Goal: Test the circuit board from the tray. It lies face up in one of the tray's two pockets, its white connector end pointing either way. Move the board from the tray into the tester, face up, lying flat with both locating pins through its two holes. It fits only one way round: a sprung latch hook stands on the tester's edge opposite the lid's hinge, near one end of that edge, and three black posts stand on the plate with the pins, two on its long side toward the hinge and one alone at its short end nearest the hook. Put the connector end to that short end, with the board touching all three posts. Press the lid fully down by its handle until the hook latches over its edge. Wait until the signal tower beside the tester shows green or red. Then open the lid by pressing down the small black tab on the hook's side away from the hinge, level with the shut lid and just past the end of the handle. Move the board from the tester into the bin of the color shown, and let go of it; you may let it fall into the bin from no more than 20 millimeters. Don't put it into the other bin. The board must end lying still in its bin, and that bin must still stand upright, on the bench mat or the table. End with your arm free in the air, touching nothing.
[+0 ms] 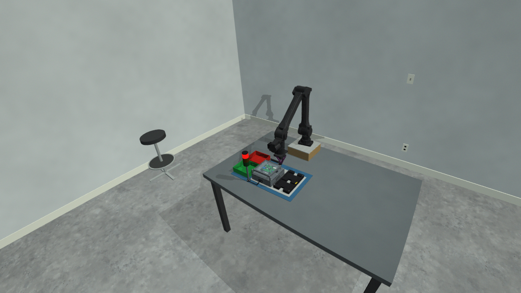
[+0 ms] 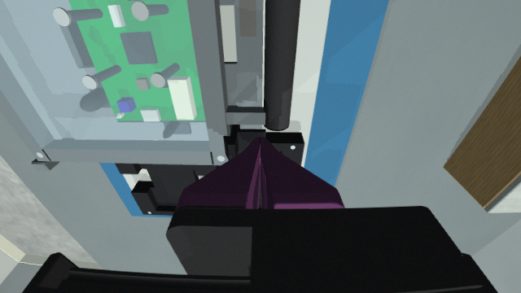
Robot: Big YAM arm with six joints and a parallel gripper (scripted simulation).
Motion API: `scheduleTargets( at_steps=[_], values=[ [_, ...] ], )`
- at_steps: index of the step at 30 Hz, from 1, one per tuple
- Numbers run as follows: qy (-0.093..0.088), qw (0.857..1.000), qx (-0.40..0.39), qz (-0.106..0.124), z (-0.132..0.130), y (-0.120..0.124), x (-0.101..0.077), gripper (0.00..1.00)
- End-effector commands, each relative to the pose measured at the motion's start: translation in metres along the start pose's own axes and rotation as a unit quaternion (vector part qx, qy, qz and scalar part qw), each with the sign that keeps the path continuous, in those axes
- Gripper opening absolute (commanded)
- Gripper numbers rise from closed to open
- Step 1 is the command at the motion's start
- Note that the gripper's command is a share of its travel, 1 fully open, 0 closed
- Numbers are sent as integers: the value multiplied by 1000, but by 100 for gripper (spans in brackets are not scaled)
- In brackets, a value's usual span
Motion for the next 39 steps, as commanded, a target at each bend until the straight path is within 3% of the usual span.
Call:
scheduleTargets(
  at_steps=[1,39],
  values=[
    [-5,1000,-2,-1,10,8,-3,0],
    [-11,1000,-2,1,16,11,-9,0]
  ],
)
Point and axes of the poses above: the point where the finger pads meet when closed, its own x axis out along the fingers, its own z axis across the jaws, y = z × x, the point moved 1 cm from there along -x, back along the fingers, and after that the axes turned 13 degrees about x, right-handed, at the moved point
